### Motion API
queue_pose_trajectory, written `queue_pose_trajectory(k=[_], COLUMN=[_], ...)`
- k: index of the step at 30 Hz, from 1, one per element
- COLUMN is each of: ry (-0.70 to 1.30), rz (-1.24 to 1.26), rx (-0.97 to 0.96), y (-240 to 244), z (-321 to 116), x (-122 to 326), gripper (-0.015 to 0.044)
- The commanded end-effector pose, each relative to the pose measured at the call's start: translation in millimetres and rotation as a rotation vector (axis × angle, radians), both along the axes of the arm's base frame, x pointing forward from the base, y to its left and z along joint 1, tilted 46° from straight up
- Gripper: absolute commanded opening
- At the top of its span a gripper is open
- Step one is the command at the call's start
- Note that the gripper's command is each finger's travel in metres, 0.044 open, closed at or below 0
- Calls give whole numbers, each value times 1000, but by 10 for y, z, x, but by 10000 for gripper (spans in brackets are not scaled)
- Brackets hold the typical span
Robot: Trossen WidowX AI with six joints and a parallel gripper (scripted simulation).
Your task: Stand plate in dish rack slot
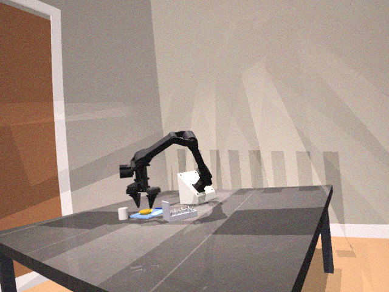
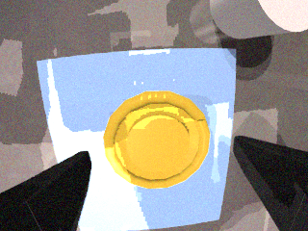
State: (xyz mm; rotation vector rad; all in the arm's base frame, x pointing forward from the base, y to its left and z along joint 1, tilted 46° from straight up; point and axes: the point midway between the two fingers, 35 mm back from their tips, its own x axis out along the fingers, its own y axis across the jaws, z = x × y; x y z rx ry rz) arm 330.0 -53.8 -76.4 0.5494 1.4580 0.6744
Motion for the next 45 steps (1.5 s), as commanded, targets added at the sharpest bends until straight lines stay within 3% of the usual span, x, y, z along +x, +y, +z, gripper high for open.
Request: queue_pose_trajectory(k=[1,13,14,21,32,43,45], ry=[13,13,13,13,13,13,13], rz=[-6,-5,-5,-5,-5,-7,-7], rx=[8,10,10,10,10,3,2], y=[70,201,201,201,201,-134,-206], z=[-68,-176,-176,-176,-176,98,160], x=[-24,-35,-35,-35,-35,43,54], gripper=[400,400,374,371,297,8,0])
